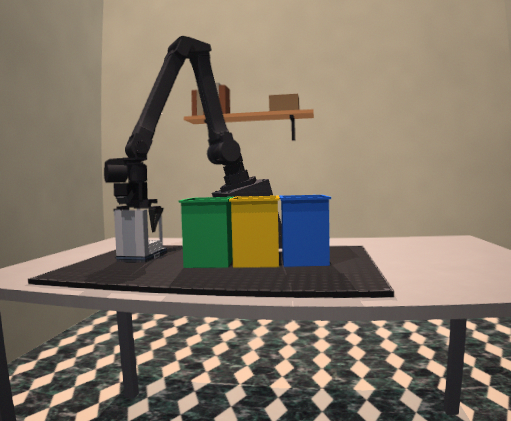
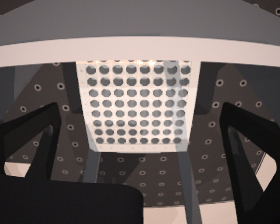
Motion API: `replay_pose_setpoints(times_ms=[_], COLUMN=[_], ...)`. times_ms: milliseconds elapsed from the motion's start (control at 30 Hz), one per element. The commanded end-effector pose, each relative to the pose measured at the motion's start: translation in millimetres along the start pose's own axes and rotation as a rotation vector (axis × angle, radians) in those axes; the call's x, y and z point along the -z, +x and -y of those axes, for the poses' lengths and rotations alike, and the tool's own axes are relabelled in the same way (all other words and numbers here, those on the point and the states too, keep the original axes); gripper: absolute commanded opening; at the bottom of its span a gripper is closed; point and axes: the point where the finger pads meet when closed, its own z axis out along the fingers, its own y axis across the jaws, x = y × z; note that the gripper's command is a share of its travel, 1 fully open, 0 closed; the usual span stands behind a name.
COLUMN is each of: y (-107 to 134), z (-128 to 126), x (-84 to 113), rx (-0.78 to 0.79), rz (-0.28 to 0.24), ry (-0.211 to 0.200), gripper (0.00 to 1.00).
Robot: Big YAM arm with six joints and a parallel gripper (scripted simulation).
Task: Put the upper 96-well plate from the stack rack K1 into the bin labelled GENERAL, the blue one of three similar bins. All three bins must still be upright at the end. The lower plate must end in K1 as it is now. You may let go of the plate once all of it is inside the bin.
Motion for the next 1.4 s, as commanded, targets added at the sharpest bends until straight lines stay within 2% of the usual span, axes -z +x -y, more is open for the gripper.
replay_pose_setpoints(times_ms=[0, 800, 1367], y=[5.9, -2.3, 4.3], z=[1.8, 11.5, 4.8], x=[-12.6, -47.1, -49.5], rx=[-0.004, -0.014, -0.024], rz=[-0.008, 0.004, -0.007], ry=[-0.005, 0.014, 0.002], gripper=[1.00, 1.00, 1.00])
